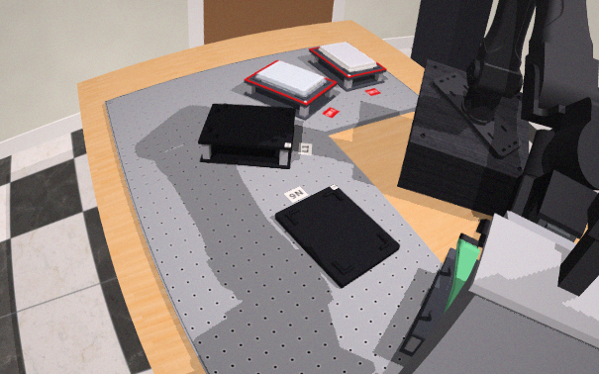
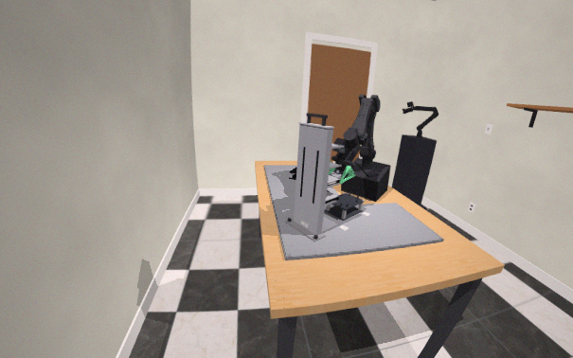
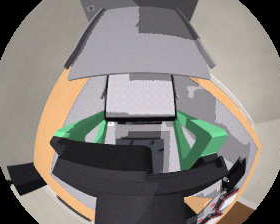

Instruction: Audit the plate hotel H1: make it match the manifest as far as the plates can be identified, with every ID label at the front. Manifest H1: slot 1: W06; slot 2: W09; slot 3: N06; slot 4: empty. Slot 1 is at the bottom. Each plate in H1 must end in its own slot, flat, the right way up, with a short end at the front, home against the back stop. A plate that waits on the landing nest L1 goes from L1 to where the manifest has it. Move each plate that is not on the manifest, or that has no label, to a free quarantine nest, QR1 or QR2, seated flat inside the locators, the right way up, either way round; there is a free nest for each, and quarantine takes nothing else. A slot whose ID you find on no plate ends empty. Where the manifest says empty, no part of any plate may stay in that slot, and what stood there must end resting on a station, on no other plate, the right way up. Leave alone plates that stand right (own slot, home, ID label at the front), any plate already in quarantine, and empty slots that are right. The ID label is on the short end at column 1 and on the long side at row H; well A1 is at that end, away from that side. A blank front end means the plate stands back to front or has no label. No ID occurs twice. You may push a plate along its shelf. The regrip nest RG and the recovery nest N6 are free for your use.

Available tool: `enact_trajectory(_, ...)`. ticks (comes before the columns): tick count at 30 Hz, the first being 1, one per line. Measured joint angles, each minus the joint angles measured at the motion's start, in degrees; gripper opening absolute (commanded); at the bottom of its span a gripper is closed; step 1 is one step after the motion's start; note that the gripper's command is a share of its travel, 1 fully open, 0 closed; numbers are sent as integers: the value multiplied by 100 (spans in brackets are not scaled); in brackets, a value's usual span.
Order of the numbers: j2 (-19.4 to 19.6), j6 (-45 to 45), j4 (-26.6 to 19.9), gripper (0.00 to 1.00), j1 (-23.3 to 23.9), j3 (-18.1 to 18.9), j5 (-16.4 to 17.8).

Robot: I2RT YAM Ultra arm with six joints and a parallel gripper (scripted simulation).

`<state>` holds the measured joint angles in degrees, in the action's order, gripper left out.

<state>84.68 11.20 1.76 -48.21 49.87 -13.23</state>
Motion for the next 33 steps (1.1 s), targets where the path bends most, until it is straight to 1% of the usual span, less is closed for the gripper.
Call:
enact_trajectory(11,-2,0,-4,86,0,0,2)
enact_trajectory(17,-74,7,-35,86,-22,-11,-2)
enact_trajectory(26,-297,48,-33,86,-98,-297,-59)
enact_trajectory(33,-442,74,-24,86,-144,-446,-98)
